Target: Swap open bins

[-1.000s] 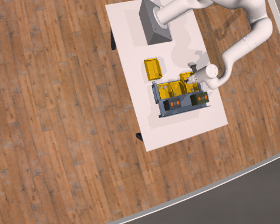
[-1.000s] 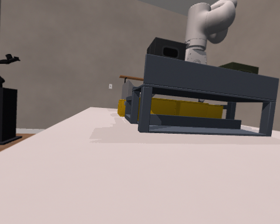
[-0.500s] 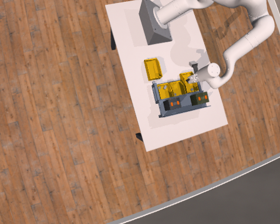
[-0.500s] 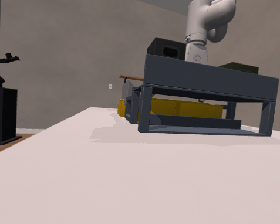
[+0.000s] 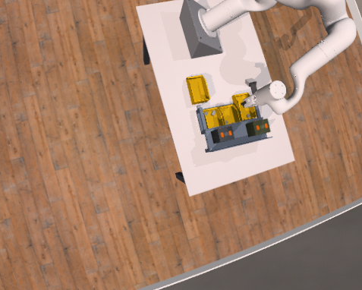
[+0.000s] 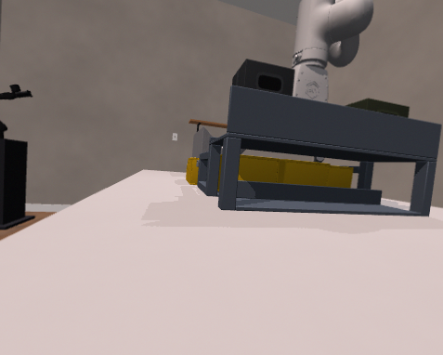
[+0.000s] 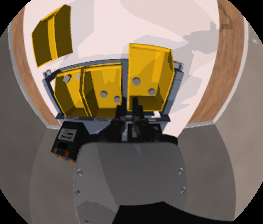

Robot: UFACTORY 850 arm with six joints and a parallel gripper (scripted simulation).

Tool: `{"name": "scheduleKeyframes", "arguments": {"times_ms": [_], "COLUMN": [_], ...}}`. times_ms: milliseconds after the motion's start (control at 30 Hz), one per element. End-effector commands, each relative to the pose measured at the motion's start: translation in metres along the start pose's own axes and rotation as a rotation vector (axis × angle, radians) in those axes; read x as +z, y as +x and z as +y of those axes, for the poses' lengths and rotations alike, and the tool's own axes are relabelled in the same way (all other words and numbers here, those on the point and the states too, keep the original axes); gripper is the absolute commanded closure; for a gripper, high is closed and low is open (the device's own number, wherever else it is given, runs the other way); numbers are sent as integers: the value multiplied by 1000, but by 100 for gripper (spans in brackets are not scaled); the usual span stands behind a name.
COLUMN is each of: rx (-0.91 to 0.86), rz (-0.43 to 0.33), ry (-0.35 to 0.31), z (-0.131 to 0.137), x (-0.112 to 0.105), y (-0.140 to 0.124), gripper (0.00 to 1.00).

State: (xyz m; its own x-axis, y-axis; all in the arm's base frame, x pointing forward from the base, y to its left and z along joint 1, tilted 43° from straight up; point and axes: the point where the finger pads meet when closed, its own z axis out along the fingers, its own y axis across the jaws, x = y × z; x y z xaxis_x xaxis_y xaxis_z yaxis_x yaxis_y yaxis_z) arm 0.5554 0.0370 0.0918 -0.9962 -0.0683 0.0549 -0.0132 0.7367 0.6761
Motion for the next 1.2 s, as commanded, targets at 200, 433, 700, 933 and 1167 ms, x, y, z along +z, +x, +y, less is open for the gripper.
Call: {"name": "scheduleKeyframes", "arguments": {"times_ms": [200, 433, 700, 933, 1167], "rx": [-1, -1, -1, -1, -14], "rz": [-2, -2, -2, -2, -2], "ry": [0, 0, 0, 0, 0], "z": [0, 0, 0, 0, 1], "x": [-3, -3, -3, -3, -3], "y": [-1, -1, -1, -1, 0], "gripper": [90, 100, 100, 100, 100]}}
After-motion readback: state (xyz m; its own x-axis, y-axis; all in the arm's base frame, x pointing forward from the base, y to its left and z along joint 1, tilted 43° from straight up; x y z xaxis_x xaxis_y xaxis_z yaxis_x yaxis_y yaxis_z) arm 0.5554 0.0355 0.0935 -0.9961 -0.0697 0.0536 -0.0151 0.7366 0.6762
